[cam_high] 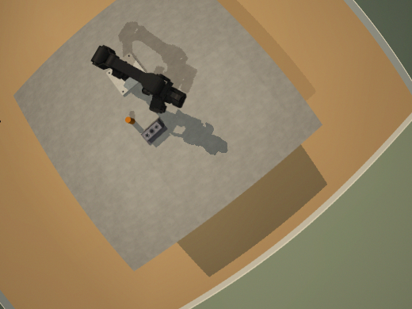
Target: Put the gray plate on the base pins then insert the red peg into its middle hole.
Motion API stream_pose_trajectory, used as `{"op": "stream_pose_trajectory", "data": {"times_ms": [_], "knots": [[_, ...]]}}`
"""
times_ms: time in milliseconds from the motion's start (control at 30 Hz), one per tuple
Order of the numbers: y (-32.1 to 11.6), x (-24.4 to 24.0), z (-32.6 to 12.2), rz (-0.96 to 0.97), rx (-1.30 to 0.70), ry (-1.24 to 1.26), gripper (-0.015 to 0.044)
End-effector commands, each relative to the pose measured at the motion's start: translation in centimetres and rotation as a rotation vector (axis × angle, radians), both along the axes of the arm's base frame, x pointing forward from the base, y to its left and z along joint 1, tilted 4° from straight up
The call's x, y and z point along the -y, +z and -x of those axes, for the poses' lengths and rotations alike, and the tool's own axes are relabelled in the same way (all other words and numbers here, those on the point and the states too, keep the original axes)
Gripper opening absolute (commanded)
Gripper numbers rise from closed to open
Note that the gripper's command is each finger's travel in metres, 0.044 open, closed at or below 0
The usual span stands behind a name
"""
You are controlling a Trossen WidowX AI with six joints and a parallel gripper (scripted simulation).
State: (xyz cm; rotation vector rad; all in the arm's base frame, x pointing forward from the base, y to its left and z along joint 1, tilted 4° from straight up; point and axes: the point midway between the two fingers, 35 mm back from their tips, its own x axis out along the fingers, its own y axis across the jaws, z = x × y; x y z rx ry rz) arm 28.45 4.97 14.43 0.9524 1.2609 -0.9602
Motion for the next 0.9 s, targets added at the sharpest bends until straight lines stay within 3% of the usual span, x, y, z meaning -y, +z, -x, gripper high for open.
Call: {"op": "stream_pose_trajectory", "data": {"times_ms": [0, 867], "knots": [[0.1, 1.1, -0.8, -0.004, -0.002, 0.0, 0.0], [0.8, 8.4, -3.3, 0.003, 0.005, -0.003, 0.0]]}}
